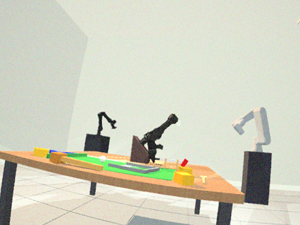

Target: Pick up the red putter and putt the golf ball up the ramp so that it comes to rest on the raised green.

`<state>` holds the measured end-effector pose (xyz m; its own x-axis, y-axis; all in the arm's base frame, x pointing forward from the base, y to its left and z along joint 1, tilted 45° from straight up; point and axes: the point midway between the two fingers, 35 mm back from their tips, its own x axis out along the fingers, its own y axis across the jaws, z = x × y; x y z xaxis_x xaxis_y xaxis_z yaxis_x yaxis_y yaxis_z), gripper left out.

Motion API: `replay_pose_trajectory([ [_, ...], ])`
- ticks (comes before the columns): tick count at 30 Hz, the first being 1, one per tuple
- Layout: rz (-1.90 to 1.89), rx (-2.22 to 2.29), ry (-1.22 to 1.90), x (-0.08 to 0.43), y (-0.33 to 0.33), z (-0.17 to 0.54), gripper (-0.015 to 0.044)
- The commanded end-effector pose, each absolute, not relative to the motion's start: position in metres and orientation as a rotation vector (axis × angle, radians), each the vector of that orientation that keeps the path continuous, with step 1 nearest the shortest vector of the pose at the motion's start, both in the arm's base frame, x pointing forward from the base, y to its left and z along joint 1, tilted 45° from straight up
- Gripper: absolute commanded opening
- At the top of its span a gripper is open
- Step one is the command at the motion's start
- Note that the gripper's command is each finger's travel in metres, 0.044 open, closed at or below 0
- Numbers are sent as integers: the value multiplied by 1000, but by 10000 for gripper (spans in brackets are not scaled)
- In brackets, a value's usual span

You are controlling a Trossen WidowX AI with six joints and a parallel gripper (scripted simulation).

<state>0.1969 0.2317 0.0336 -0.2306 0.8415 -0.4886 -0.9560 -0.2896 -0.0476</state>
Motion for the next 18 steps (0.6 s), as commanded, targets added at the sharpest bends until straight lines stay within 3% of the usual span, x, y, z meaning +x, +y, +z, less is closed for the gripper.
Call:
replay_pose_trajectory([
  [1, 1806, -507, 308, 197, 232, 34, 387],
  [15, 1806, -507, 308, 197, 232, 34, 20],
  [18, 1806, -507, 308, 197, 232, 34, 0],
])
